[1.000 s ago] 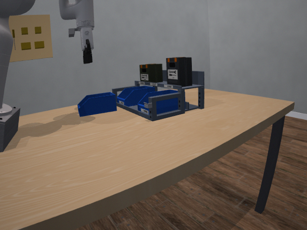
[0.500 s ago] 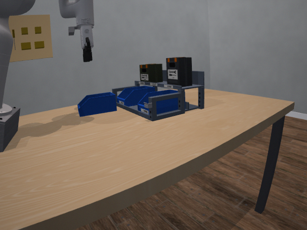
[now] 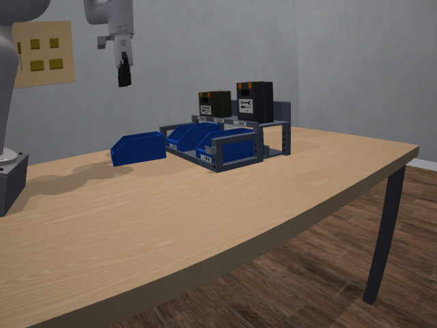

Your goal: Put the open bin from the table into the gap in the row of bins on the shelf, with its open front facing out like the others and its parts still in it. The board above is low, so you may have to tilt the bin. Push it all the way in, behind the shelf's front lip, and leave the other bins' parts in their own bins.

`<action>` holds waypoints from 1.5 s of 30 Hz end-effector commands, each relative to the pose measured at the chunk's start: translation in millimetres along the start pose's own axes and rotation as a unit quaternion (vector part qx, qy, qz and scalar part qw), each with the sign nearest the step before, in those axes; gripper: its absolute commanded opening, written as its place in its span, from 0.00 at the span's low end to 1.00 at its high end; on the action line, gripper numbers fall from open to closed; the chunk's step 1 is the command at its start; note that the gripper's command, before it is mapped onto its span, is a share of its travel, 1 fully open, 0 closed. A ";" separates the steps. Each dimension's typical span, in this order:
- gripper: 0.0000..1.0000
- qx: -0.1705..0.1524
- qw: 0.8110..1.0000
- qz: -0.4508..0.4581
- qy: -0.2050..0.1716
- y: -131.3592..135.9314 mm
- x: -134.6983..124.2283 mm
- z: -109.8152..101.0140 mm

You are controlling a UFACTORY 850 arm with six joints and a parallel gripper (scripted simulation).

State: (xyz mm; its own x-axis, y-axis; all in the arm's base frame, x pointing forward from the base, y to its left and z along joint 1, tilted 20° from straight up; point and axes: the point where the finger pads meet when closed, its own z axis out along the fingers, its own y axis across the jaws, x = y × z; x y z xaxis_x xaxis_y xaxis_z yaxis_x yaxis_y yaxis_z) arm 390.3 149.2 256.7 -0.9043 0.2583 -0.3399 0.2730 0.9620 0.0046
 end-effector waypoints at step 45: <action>1.00 0.000 1.000 0.000 0.000 0.5 -0.6 39.4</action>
State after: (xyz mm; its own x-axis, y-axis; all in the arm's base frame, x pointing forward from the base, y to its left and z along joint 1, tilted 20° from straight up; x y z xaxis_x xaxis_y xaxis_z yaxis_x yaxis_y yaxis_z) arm 392.6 149.2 251.5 -0.9044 0.2589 -0.3392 0.2725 0.9621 0.0078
